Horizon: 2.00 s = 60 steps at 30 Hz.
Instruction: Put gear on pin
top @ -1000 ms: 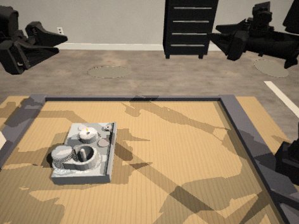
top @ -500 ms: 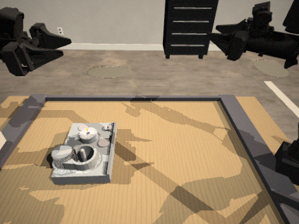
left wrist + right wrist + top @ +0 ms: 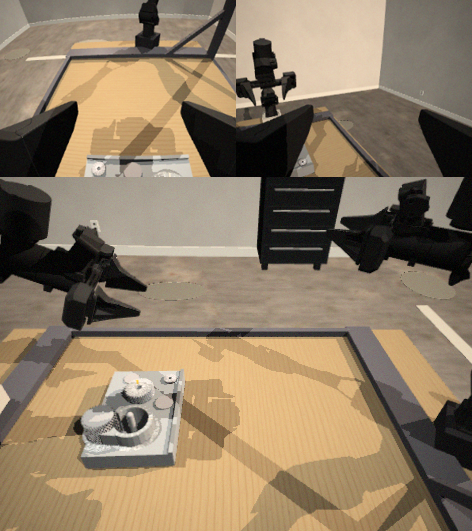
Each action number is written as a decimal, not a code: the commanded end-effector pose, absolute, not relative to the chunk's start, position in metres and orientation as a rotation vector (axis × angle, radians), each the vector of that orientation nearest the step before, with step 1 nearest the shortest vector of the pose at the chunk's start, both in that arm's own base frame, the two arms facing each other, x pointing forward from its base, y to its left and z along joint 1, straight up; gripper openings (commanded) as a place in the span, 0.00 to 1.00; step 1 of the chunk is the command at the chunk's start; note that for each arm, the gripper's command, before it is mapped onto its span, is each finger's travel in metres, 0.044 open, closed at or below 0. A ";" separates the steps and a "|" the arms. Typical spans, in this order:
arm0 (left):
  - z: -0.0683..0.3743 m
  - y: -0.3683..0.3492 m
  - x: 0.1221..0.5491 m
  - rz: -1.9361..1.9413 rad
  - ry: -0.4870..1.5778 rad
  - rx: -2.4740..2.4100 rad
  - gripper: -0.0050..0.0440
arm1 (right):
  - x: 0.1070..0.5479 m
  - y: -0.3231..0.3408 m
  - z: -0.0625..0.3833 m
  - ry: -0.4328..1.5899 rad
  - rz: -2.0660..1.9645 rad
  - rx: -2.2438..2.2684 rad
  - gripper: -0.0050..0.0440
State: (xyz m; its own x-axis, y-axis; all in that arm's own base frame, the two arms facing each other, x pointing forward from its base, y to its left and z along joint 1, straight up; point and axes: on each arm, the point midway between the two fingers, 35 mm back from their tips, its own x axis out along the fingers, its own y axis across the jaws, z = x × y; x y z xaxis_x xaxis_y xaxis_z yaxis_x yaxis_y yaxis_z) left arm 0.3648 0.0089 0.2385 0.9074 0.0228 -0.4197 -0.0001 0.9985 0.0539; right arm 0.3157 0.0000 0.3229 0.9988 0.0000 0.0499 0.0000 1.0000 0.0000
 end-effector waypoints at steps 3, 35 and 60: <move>0.227 0.013 0.375 0.013 0.536 0.070 0.87 | 0.314 0.000 0.331 -0.069 0.000 0.000 0.92; 0.069 0.030 0.353 -0.095 1.545 0.096 0.87 | 0.314 0.000 0.331 -0.069 0.000 0.000 0.92; 0.055 0.029 0.350 -0.096 1.550 0.098 0.87 | 0.314 0.000 0.331 -0.069 0.000 0.000 0.92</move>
State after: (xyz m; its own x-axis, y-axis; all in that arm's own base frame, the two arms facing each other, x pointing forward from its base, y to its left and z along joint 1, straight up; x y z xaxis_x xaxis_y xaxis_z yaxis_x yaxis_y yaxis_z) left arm 0.3512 0.0290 0.0580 0.0134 0.0008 -0.9999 0.1191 0.9929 0.0024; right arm 0.3157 0.0000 0.3229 0.9988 0.0000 0.0499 0.0000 1.0000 0.0000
